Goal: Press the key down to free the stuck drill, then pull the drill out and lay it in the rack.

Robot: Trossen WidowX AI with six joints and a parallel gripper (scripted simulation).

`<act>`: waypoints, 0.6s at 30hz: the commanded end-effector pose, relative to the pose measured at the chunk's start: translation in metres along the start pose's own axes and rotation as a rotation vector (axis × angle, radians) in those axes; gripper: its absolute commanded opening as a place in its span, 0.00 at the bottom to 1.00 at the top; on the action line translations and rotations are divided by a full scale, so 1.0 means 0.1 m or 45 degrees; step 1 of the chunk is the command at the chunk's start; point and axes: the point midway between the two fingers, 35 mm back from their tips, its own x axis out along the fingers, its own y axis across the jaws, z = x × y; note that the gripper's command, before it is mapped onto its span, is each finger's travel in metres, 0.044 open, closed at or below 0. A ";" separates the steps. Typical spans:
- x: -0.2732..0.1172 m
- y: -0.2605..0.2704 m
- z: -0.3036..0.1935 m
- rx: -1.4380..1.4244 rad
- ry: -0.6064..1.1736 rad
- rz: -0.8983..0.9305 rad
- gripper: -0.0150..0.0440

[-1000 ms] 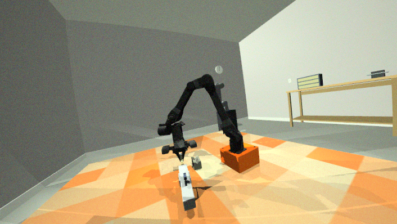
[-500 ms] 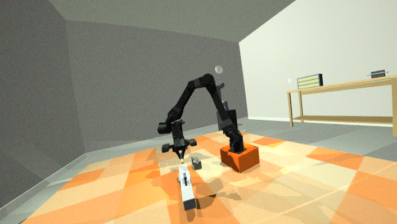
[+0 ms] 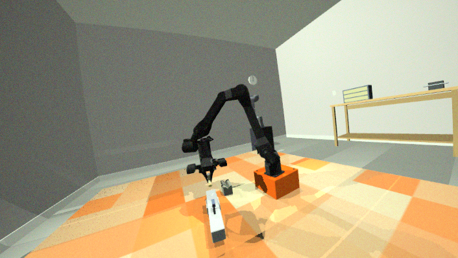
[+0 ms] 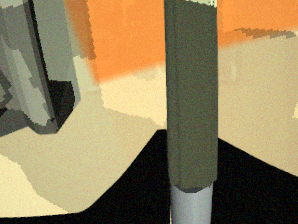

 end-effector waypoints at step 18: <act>-0.12 0.00 0.00 -0.007 -0.005 -0.004 0.25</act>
